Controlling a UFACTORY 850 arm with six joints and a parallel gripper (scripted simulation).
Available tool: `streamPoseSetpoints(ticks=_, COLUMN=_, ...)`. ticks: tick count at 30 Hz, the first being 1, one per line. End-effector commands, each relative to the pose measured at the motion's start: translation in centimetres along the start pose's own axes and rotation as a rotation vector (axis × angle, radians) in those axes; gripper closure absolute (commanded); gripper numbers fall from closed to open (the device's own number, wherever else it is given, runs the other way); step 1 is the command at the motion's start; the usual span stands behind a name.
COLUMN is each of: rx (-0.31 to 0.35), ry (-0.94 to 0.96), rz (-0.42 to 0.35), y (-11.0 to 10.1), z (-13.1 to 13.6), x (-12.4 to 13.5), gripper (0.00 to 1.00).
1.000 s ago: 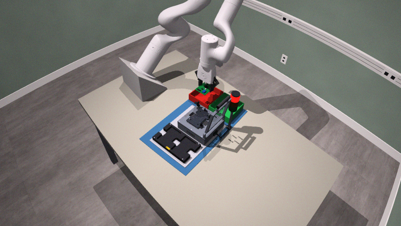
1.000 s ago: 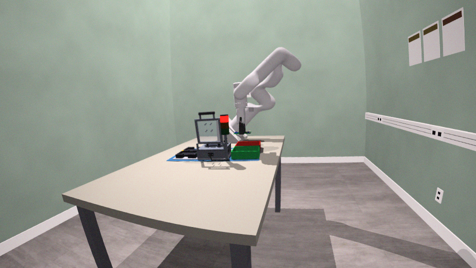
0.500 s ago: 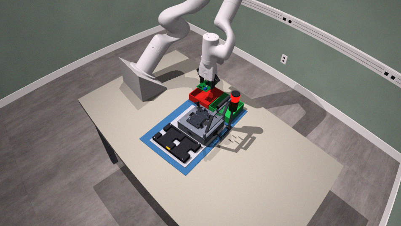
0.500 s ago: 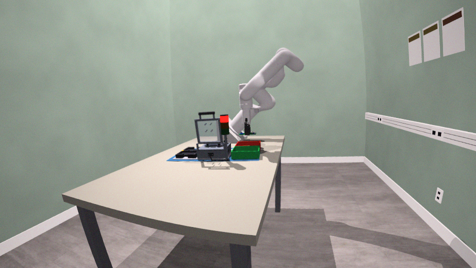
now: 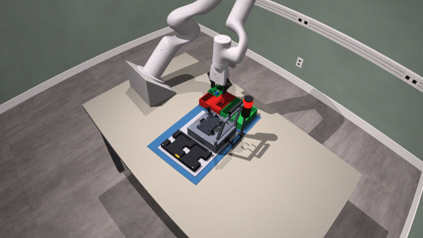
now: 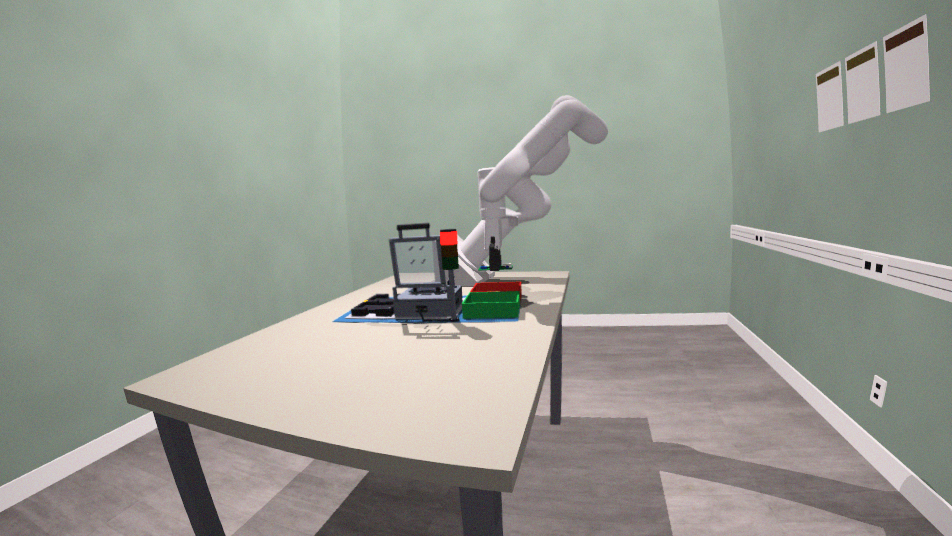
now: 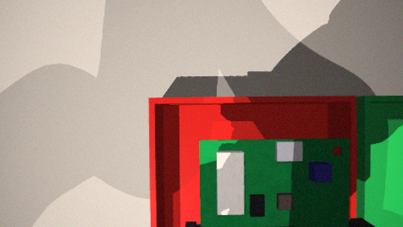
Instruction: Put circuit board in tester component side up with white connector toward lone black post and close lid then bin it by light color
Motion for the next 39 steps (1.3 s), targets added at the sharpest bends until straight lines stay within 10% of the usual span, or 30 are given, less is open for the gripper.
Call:
streamPoseSetpoints(ticks=1, rx=0.001, ry=0.000, rz=0.000, y=0.3, z=0.0, x=0.0, gripper=0.21)
streamPoseSetpoints(ticks=39, rx=0.001, ry=0.000, rz=0.000, y=8.8, z=0.0, x=0.0, gripper=0.21)
Point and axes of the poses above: the point where the finger pads meet when closed, its own y axis out along the fingers, its own z axis across the jaws, x = y × z, the point moved 5 cm from there along -y, back along the fingers, and after that the axes turned 5 degrees about -y, right-handed, at the moved point
